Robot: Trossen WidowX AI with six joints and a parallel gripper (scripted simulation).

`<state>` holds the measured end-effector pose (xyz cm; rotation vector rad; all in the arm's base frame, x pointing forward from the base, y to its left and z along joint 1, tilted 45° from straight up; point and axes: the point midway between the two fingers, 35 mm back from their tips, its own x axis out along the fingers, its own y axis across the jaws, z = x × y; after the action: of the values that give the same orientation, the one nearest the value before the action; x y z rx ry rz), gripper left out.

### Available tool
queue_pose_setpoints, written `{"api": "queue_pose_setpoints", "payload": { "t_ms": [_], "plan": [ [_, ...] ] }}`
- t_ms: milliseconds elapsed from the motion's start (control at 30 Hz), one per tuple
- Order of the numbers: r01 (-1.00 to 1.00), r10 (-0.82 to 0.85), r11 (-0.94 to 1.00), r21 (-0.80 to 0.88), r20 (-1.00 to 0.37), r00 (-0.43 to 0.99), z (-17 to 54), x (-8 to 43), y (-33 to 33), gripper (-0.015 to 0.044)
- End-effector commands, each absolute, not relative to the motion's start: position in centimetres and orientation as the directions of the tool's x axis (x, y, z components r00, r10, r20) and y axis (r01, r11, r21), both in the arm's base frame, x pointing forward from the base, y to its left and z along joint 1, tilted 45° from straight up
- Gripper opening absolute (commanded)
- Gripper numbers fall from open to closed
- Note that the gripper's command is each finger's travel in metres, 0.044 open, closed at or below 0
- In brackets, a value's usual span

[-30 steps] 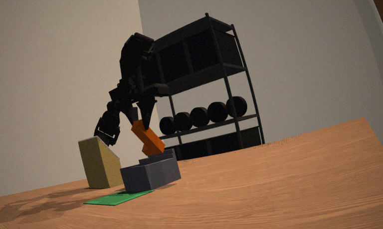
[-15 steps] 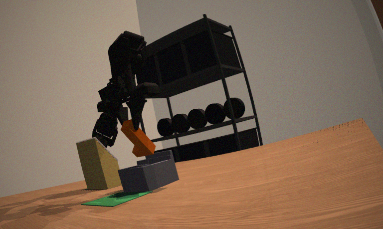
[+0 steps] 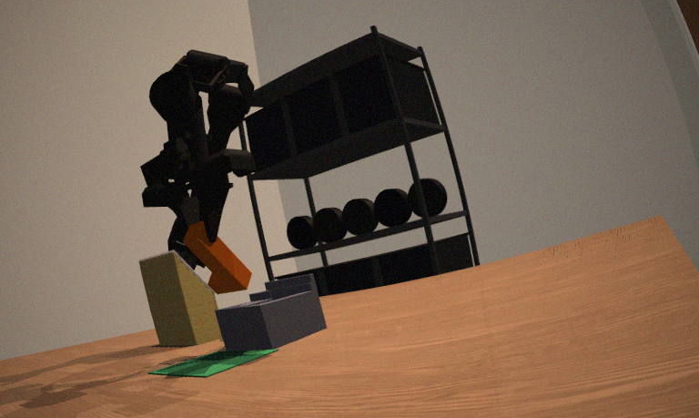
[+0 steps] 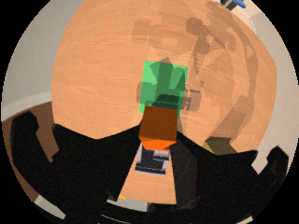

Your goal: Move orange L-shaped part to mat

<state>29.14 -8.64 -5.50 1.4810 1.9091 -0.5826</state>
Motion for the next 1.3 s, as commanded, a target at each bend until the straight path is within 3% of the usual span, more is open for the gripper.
{"api": "queue_pose_setpoints", "payload": {
  "t_ms": [0, 367, 1267],
  "plan": [
    [0.962, 0.678, 0.269, 0.036, -0.717, -0.163, -6.9, 29.3, -9.8, 0.0000],
    [0.962, 0.676, 0.269, 0.036, -0.719, -0.162, -9.9, 29.8, -12.9, 0.0000],
    [0.962, 0.677, 0.269, 0.037, -0.718, -0.161, -12.6, 29.2, -10.4, 0.0000]
  ]
}}
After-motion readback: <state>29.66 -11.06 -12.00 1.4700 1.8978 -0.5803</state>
